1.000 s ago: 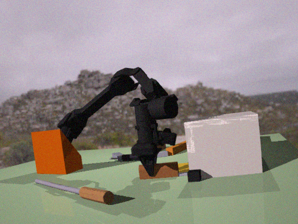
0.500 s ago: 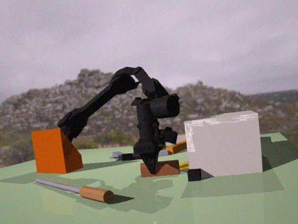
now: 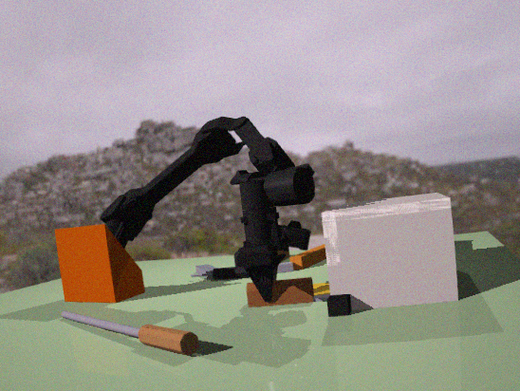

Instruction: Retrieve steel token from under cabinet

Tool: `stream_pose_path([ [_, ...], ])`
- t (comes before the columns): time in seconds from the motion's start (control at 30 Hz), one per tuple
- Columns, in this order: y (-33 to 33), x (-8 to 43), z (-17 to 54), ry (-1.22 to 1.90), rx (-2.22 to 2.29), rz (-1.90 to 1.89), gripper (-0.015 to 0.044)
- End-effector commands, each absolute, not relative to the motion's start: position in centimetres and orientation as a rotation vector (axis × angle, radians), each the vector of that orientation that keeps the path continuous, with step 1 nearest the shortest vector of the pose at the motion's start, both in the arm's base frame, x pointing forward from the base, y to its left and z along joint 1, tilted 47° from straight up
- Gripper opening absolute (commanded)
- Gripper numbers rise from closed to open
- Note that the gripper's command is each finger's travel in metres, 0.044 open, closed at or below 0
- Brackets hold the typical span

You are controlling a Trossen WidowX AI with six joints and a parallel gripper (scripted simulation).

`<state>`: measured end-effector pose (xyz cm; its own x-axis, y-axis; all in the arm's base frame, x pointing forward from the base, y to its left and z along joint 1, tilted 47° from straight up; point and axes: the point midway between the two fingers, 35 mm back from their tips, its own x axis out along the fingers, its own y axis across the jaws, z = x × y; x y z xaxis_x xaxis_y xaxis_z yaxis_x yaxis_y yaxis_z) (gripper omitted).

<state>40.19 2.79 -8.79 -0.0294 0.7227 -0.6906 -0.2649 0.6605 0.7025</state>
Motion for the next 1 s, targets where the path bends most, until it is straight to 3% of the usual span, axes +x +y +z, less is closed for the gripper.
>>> stream_pose_path([
  [0.0, 3.4, 40.1, -8.3, 1.382, 0.419, 0.838, 0.0],
  [0.97, 5.4, 39.3, -6.2, 1.382, 0.421, 0.839, 0.0],
])
